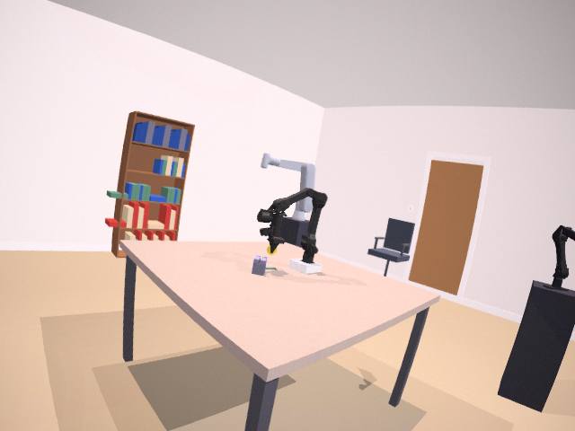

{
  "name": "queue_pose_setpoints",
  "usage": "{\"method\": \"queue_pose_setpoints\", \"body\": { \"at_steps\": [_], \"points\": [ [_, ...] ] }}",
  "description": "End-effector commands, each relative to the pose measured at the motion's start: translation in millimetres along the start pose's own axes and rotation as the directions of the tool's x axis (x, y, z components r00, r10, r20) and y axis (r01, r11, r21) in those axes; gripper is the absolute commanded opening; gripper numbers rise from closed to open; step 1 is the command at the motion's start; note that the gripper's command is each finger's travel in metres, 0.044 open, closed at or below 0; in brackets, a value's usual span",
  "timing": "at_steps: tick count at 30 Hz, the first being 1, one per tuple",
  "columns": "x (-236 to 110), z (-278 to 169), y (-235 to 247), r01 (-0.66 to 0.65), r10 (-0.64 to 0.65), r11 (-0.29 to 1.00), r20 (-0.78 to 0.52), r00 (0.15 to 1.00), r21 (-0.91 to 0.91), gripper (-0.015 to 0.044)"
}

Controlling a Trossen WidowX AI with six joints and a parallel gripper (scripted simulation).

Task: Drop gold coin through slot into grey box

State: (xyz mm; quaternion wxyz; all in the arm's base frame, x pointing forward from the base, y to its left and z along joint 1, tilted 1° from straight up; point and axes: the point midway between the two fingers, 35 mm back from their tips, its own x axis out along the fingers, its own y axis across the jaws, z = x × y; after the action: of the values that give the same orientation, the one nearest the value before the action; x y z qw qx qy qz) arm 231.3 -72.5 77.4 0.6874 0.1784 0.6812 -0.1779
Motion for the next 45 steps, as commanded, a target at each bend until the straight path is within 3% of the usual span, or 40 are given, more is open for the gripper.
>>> {"method": "queue_pose_setpoints", "body": {
  "at_steps": [1,8,21,34,45],
  "points": [
    [-11.7,-1.9,-0.3,-0.001,0.001,1.000,-0.001,1.000,0.002,0.0000],
    [-18.2,-3.2,-0.4,-0.001,0.001,1.000,-0.001,1.000,-0.021,0.0000],
    [-18.4,-3.6,3.5,-0.002,0.002,0.898,-0.001,1.000,-0.441,0.0000],
    [-18.6,-4.1,7.5,-0.002,0.002,0.622,-0.001,1.000,-0.783,0.0000],
    [-18.8,-4.5,10.4,-0.002,0.002,0.342,-0.001,1.000,-0.940,0.0000]
  ]
}}
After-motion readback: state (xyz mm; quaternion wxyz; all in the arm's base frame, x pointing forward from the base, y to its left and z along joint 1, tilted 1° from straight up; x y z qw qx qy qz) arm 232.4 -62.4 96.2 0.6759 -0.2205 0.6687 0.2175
